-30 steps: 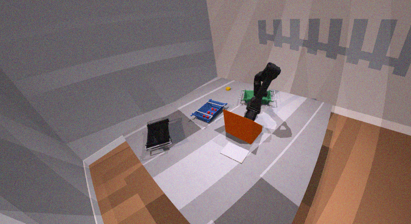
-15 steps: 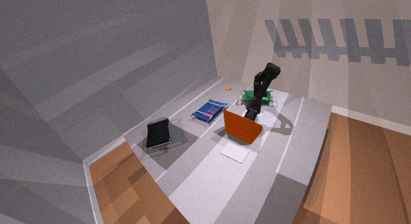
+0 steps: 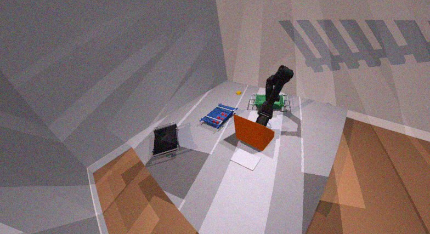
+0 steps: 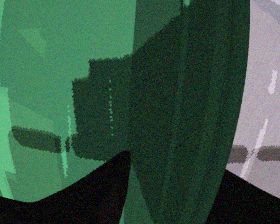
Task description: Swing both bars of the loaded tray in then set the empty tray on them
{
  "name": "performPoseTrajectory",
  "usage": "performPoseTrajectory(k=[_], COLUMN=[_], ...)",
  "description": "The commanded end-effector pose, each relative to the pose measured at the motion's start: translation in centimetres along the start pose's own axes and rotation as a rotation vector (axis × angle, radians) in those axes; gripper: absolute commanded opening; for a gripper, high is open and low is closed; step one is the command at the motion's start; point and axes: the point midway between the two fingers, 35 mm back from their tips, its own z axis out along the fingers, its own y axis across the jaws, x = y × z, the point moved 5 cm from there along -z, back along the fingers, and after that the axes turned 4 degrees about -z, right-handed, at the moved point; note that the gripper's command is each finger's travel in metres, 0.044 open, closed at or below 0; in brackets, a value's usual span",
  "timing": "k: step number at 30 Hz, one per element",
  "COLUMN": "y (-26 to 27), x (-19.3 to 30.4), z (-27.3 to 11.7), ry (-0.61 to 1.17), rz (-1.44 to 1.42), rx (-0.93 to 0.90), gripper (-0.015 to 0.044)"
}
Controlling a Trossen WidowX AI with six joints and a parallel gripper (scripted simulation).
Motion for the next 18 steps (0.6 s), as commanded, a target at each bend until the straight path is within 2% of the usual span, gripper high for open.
performPoseTrajectory(k=[1,18], y=[-0.08,-0.04], x=[0.05,0.09], z=[0.04,-0.20], ry=[0.004,0.004], rz=[-0.005,-0.004], rx=[0.004,0.005], gripper=[0.0128,0.0015])
